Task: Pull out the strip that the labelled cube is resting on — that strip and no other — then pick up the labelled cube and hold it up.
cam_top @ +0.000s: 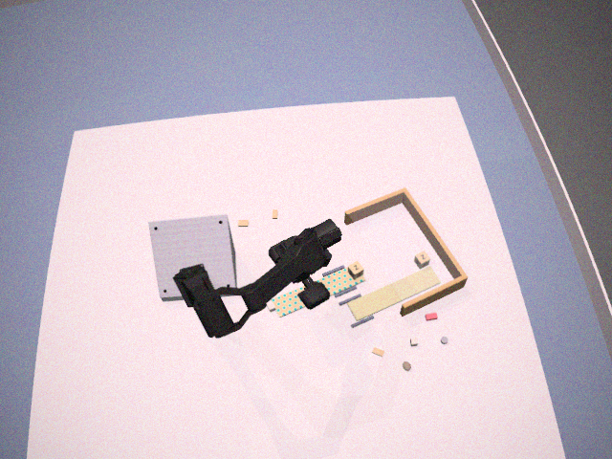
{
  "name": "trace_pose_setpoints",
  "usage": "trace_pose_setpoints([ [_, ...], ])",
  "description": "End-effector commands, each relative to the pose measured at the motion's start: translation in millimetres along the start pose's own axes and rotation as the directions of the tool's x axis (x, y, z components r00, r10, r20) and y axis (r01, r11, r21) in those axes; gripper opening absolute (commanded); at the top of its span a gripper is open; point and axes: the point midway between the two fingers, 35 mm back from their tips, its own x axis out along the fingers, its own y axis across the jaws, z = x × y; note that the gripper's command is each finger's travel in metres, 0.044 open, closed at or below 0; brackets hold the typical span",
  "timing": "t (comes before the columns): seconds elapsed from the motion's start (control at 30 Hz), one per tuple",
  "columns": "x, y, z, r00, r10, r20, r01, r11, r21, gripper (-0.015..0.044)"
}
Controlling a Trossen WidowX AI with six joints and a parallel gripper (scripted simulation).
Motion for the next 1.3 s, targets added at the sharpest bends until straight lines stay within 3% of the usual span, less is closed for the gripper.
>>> trace_pose_setpoints([
  [0.0,-2,-2,15,1.0,0.004,0.004,-0.004,1.0,-0.004,0.042],
  [0.03,-3,-2,19,1.0,0.004,0.004,-0.004,1.0,-0.004,0.044],
  [1.27,-19,-18,139,1.0,0.004,0.009,-0.004,1.0,0.001,0.044],
])
